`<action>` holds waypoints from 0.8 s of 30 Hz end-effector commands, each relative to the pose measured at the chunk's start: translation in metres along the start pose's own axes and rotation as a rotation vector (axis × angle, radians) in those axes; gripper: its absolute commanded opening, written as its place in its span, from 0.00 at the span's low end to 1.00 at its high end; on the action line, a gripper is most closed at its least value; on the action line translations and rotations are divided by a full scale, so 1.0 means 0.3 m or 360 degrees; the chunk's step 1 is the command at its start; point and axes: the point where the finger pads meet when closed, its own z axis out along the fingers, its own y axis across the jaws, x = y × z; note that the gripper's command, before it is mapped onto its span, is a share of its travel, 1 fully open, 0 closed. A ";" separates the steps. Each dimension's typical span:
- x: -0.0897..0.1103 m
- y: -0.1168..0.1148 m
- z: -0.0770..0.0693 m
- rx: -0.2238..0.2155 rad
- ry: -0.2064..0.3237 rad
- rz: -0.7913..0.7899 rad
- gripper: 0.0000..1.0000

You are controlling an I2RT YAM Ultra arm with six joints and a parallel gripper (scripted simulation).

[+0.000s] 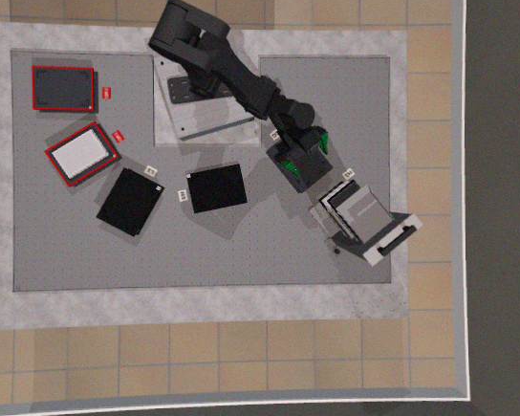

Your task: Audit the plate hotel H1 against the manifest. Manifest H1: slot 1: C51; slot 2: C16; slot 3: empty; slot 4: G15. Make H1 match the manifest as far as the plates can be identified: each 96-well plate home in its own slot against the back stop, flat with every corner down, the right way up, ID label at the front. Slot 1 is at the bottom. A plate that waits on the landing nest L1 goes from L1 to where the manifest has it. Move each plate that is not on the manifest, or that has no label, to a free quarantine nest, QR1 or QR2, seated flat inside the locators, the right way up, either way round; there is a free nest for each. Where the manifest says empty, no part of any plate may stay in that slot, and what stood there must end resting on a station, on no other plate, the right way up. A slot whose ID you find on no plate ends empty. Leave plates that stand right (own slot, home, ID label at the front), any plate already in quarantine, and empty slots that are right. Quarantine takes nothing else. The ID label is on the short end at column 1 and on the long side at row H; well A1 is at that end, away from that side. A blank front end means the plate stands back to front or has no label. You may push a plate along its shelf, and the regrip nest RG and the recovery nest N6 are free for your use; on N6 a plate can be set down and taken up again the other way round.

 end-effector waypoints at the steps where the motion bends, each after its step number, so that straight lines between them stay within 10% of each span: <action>1: -0.030 0.004 0.000 -0.0002 -0.0057 0.0027 1.00; 24: 0.019 0.005 0.067 -0.0002 -0.0058 0.0027 1.00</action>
